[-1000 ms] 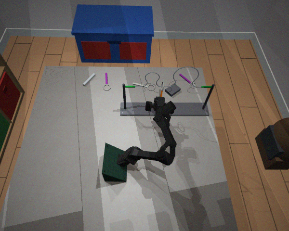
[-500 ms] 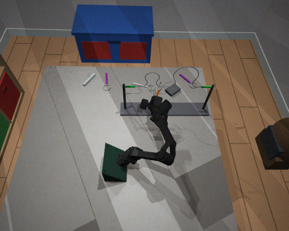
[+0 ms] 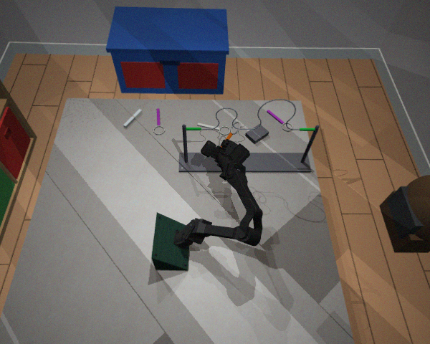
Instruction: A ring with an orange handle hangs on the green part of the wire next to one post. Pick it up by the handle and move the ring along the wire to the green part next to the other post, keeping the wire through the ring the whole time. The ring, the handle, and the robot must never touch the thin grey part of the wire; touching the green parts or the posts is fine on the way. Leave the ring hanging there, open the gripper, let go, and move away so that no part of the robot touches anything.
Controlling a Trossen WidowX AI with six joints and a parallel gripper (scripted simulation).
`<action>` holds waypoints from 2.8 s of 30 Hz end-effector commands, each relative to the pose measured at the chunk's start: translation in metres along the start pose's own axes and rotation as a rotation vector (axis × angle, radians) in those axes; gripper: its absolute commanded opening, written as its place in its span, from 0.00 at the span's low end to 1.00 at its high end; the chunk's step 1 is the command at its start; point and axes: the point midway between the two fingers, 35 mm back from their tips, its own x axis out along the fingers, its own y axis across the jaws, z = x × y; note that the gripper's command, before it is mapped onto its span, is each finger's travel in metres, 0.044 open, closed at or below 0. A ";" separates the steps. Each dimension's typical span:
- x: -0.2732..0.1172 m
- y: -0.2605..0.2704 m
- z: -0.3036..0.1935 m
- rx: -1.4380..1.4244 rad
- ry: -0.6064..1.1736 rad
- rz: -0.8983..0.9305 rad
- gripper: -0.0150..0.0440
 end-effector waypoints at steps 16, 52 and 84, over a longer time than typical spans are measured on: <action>-0.017 0.067 0.015 0.418 0.054 0.238 0.00; -0.068 0.133 0.092 1.066 0.137 0.600 0.00; -0.062 0.123 0.083 0.704 0.093 0.399 0.00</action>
